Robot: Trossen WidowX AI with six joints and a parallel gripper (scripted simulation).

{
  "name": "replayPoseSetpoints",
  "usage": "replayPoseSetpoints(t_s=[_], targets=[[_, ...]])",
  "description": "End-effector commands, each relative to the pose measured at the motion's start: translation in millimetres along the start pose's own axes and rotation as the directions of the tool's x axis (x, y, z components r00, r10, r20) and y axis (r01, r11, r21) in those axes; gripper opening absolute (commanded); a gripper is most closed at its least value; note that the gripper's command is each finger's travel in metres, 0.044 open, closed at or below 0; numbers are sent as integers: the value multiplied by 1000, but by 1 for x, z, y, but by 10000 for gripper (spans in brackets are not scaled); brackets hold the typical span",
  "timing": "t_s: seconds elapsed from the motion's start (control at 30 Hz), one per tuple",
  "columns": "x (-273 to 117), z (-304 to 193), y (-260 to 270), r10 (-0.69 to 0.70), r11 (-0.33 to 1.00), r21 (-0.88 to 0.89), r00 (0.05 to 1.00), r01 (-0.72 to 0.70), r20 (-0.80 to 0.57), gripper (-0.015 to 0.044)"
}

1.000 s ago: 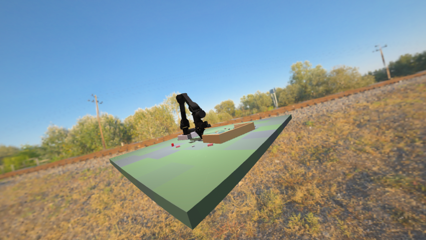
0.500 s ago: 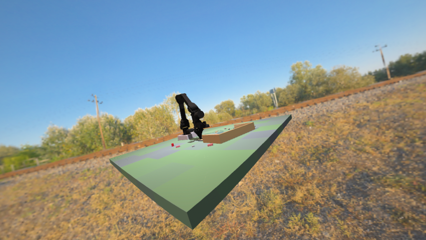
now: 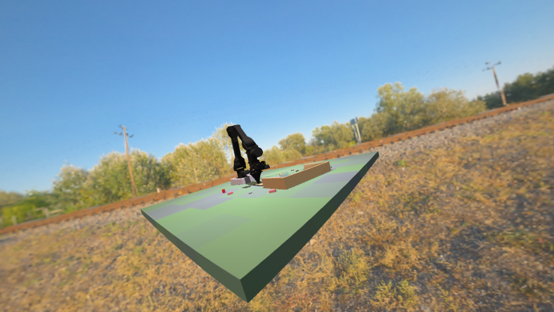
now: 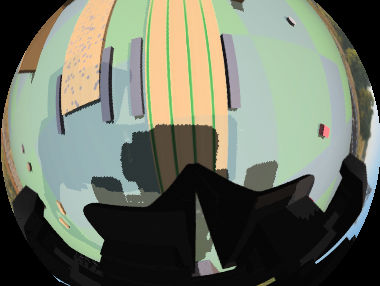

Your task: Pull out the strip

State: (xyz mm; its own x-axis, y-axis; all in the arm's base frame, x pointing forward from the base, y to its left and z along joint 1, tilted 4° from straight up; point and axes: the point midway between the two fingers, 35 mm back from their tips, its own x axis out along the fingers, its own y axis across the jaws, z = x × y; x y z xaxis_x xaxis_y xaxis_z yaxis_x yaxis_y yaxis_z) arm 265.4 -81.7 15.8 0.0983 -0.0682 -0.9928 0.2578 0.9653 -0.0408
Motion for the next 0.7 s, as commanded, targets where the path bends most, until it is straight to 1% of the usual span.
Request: replayPoseSetpoints(t_s=[0.0,0.67], targets=[[5,-14,1,3,1000,-4,1000,-3,-27,0],[4,-44,0,3,1000,-4,1000,-3,-30,0]])
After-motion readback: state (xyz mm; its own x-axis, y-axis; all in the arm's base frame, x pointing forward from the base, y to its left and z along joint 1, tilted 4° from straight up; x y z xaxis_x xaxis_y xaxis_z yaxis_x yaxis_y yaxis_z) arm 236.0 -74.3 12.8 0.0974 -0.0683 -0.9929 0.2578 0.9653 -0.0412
